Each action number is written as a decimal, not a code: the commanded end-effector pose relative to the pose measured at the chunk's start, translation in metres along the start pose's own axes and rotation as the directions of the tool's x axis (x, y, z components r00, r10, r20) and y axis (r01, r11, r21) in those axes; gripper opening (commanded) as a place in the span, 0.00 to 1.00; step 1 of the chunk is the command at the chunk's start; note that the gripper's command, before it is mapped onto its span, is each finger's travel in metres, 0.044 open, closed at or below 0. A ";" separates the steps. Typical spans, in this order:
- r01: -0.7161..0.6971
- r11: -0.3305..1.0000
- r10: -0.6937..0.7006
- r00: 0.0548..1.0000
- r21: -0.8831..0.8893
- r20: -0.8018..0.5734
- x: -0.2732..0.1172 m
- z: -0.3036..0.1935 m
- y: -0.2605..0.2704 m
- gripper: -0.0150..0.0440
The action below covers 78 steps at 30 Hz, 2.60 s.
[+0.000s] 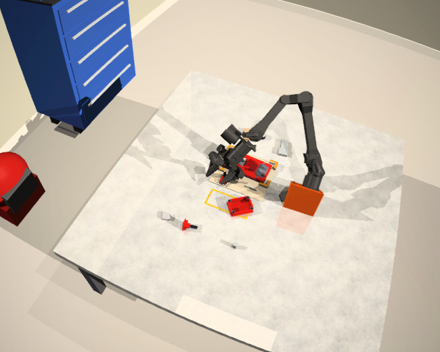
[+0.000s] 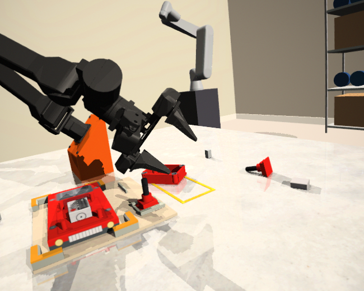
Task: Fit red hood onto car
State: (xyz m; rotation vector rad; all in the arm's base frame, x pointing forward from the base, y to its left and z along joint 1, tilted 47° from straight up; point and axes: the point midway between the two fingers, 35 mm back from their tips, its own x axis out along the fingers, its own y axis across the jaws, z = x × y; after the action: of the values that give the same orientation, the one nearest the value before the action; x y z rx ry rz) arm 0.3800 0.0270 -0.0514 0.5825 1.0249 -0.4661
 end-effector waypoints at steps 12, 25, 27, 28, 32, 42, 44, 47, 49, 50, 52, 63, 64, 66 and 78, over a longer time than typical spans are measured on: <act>0.306 0.317 -0.636 0.771 -0.898 0.038 -0.016 -0.111 -0.033 1.00; 0.235 -0.015 -0.719 0.673 -0.972 0.174 -0.034 -0.122 -0.036 1.00; 0.235 -0.015 -0.719 0.673 -0.972 0.174 -0.035 -0.119 -0.036 1.00; 0.235 -0.015 -0.719 0.673 -0.972 0.174 -0.035 -0.119 -0.036 1.00; 0.235 -0.015 -0.719 0.673 -0.972 0.174 -0.034 -0.118 -0.037 1.00; 0.235 -0.015 -0.718 0.673 -0.972 0.174 -0.029 -0.117 -0.041 1.00; 0.235 -0.015 -0.718 0.674 -0.972 0.174 -0.028 -0.117 -0.042 1.00; 0.235 -0.015 -0.718 0.674 -0.972 0.174 -0.027 -0.117 -0.043 1.00; 0.235 -0.015 -0.718 0.674 -0.972 0.174 -0.026 -0.117 -0.044 1.00; 0.235 -0.015 -0.718 0.674 -0.972 0.174 -0.026 -0.116 -0.044 1.00; 0.235 -0.015 -0.718 0.674 -0.972 0.174 -0.025 -0.116 -0.045 1.00; 0.235 -0.015 -0.718 0.674 -0.972 0.174 -0.020 -0.115 -0.049 1.00; 0.235 -0.015 -0.718 0.674 -0.972 0.174 -0.020 -0.115 -0.050 1.00; 0.235 -0.015 -0.718 0.674 -0.972 0.174 -0.019 -0.115 -0.050 1.00; 0.235 -0.015 -0.718 0.674 -0.972 0.174 -0.014 -0.113 -0.055 1.00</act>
State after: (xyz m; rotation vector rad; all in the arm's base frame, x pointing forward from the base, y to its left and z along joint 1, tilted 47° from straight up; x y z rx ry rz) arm 0.2664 0.0621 -0.0935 -1.0377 1.6867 -0.1975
